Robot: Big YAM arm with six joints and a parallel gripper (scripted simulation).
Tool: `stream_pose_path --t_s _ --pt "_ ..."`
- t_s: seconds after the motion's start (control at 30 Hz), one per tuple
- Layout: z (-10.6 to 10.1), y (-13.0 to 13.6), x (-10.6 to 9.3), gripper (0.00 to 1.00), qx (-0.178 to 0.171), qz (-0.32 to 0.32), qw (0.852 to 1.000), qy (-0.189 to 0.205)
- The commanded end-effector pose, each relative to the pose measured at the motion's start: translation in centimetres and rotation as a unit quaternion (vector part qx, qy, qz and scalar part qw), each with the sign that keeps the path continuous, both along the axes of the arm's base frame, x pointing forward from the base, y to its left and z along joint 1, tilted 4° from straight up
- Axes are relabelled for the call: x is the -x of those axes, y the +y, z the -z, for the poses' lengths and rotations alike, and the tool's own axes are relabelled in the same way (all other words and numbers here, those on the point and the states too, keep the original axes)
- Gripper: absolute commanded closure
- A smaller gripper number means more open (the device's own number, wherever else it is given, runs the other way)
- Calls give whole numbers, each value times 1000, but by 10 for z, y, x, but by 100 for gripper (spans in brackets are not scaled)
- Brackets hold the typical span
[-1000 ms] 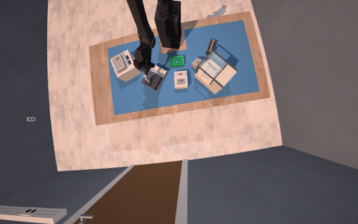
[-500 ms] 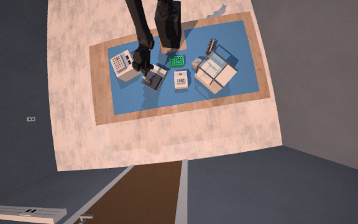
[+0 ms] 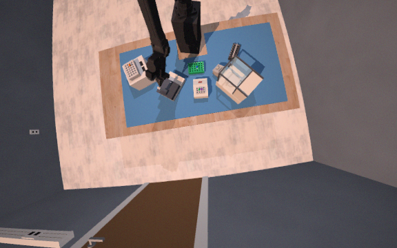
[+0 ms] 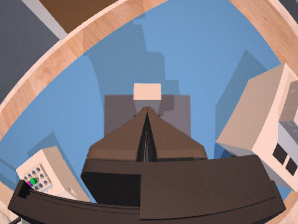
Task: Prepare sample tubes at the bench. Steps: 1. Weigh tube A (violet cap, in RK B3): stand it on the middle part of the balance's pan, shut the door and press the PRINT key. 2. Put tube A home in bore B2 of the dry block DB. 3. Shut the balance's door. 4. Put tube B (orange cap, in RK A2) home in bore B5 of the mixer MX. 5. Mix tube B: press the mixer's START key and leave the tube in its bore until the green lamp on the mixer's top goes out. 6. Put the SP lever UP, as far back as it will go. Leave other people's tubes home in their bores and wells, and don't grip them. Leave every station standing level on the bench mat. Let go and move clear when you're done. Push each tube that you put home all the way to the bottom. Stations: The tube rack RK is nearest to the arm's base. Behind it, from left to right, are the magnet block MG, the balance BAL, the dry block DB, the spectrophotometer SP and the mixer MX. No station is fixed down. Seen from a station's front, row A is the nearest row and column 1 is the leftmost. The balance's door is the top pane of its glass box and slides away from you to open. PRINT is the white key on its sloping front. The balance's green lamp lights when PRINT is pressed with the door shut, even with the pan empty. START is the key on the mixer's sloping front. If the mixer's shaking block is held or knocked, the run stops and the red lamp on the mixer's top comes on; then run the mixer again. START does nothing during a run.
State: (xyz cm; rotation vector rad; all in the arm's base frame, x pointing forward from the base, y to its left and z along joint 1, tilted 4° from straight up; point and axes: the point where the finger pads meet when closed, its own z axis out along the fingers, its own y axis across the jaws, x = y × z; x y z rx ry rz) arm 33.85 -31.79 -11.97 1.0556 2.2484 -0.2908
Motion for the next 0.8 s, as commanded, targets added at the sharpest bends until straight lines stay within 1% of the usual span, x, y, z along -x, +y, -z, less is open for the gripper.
stream_pose_path --t_s 0.0,0.03,0.07,0.2,0.33,0.77 --pt "1 -13 -6 100 2 0 1000 2" --pt "-8 -14 -9 100 9 -1 1000 -5" --pt "-8 -4 1 100 4 -1 1000 0" --pt "-10 -1 2 100 4 -1 1000 -1" --pt "-16 2 1 100 13 -2 1000 -12" --pt "-20 18 10 100 10 -1 1000 -14"
